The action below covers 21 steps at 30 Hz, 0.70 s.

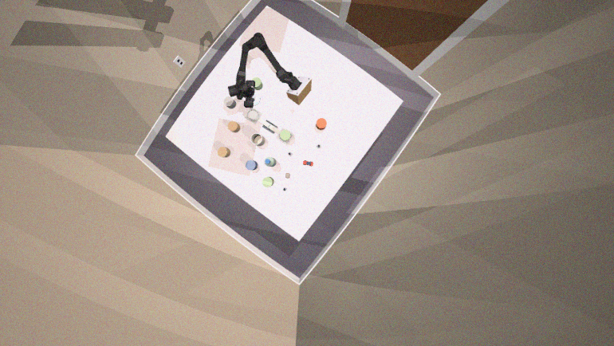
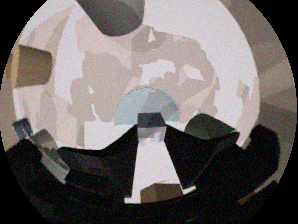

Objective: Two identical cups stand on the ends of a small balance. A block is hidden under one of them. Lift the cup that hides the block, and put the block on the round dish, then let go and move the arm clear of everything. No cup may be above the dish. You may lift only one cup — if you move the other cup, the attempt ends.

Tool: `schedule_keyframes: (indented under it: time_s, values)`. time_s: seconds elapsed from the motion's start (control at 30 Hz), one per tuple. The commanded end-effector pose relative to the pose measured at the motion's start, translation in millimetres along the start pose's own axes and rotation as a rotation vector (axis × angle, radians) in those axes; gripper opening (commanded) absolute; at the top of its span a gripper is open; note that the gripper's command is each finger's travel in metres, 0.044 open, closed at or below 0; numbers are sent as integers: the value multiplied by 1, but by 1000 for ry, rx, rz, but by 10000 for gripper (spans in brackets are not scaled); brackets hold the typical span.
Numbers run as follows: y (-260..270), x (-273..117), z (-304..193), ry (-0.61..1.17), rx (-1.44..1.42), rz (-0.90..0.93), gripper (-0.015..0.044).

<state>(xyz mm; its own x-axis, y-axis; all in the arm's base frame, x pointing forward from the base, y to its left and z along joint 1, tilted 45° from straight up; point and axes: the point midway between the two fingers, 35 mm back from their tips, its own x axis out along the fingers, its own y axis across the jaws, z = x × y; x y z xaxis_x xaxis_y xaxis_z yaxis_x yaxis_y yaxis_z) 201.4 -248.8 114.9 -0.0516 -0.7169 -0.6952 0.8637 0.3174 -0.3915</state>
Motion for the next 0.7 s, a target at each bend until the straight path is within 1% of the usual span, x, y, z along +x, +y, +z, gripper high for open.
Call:
schedule_keyframes:
  time_s: [0.0, 0.53, 0.57, 0.67]
  values:
    - [1, 5, -1, 2, -6, 4, 0]
    - [1, 0, 1, -4, 1, 2, 420]
    - [4, -2, 4, -17, 7, 9, 440]
    - [13, -15, 12, -54, 28, 31, 440]
